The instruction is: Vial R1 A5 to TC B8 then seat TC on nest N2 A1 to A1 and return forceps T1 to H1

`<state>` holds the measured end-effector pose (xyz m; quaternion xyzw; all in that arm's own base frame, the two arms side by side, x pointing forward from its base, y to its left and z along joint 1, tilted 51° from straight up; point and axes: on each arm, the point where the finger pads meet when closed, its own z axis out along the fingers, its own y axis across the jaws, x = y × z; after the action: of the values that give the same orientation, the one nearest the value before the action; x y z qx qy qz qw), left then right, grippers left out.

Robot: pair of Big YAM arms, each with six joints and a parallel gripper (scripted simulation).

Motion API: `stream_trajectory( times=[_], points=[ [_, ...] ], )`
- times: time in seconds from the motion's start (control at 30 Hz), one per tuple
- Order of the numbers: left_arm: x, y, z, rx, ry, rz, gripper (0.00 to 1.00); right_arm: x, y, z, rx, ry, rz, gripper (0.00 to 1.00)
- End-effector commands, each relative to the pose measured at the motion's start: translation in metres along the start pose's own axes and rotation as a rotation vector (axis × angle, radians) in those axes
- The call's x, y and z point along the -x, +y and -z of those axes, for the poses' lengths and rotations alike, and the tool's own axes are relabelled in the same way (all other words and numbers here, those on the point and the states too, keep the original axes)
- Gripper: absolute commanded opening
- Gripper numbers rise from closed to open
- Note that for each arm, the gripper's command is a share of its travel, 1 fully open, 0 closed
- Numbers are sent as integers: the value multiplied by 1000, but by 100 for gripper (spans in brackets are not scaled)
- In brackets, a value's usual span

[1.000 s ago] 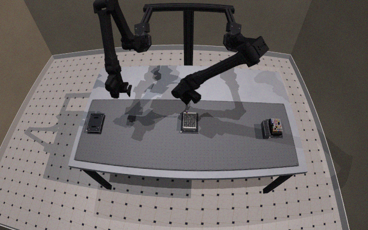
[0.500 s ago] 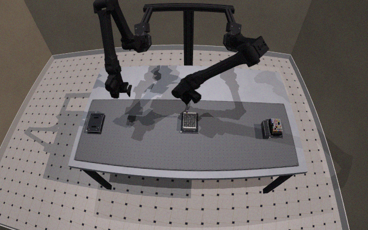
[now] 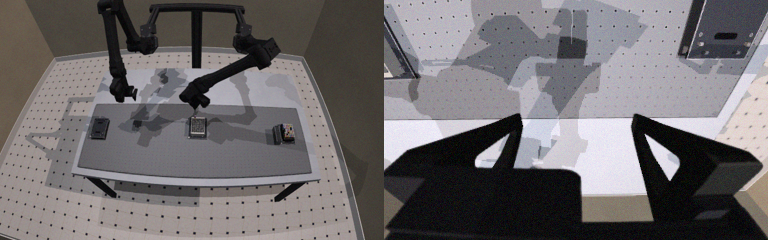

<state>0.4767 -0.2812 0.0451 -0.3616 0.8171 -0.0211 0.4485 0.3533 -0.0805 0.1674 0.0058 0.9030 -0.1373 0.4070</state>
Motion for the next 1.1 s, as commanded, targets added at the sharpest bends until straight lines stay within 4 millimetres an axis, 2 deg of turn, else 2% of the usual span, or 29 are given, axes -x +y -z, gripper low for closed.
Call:
stream_trajectory(
  times=[0.0,0.3,1.07],
  points=[
    [3,2,-3,0,-1,-2,9,8,-1,3,-1,-17,13,100],
    [-4,7,-8,12,3,-18,9,8,-1,3,-1,-17,13,100],
    [1,2,-12,5,-2,-3,9,8,-1,3,-1,-17,13,100]
  ],
)
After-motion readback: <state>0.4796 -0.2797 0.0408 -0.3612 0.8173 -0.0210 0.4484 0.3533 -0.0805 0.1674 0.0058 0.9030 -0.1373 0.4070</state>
